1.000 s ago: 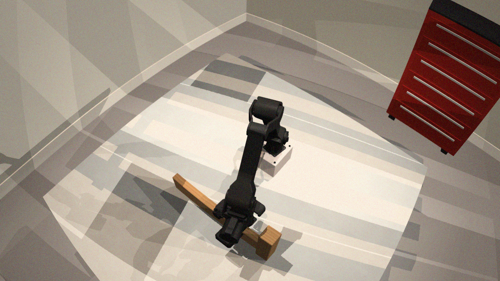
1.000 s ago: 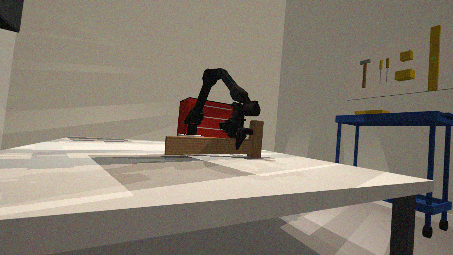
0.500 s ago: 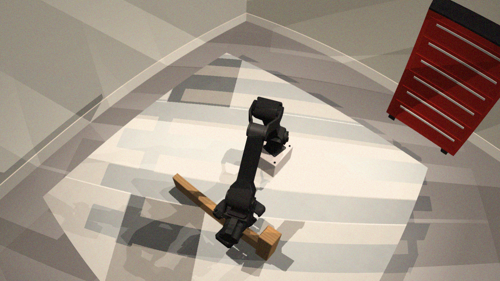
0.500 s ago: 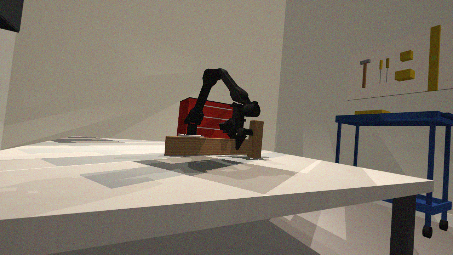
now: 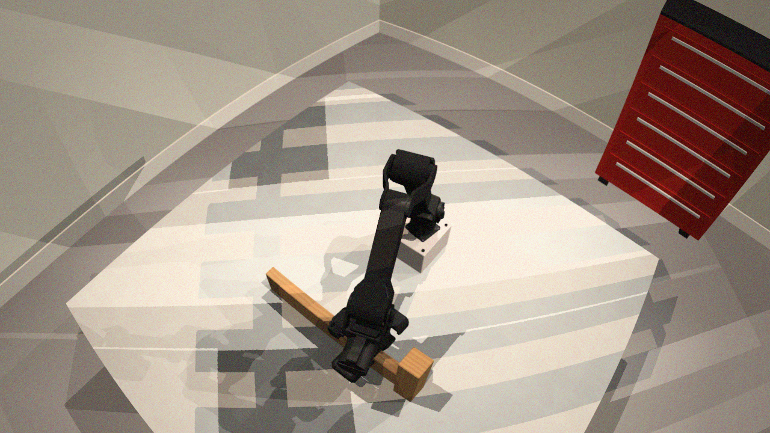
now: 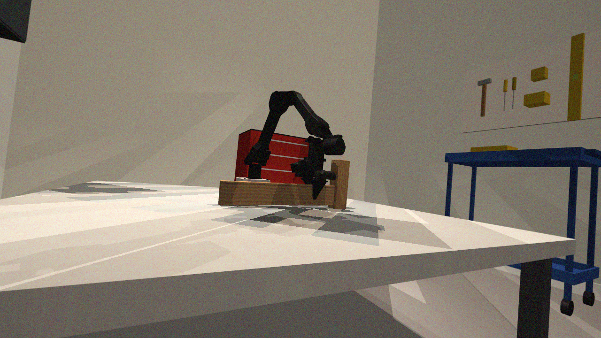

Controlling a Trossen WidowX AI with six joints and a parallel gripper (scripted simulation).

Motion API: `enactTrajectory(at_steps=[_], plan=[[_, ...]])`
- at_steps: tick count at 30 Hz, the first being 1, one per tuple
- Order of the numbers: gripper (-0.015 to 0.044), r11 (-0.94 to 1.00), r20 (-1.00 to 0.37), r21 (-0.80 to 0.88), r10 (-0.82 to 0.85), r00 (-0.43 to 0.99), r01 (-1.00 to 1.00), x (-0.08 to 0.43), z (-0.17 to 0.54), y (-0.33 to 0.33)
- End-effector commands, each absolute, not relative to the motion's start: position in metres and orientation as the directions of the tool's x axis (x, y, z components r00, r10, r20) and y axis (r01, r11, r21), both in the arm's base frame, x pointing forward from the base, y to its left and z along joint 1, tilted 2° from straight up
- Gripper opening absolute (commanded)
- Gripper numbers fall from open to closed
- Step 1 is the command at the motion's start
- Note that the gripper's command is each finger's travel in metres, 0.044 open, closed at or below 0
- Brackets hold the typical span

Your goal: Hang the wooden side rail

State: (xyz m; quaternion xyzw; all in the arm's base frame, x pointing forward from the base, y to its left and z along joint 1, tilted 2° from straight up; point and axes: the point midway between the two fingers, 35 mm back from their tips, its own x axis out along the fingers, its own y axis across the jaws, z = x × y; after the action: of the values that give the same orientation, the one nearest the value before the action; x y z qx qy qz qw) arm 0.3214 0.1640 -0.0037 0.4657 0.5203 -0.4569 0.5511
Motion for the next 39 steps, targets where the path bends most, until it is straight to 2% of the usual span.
enactTrajectory(at_steps=[1, 9, 21, 26, 34, 39], plan=[[0.0, 0.146, -0.999, 0.041, -0.012, 0.043, 0.989, 0.322, -0.005, 0.165], [0.0, 0.146, -0.999, 0.041, -0.012, 0.043, 0.989, 0.322, -0.006, 0.165], [0.0315, 0.149, -0.999, 0.036, -0.02, 0.04, 0.988, 0.321, -0.005, 0.164], [0.044, 0.146, -0.999, 0.04, -0.014, 0.042, 0.988, 0.32, 0.027, 0.164], [0.044, 0.146, -0.999, 0.041, -0.012, 0.043, 0.989, 0.319, 0.035, 0.164], [0.044, 0.146, -0.999, 0.041, -0.014, 0.044, 0.988, 0.324, 0.036, 0.137]])
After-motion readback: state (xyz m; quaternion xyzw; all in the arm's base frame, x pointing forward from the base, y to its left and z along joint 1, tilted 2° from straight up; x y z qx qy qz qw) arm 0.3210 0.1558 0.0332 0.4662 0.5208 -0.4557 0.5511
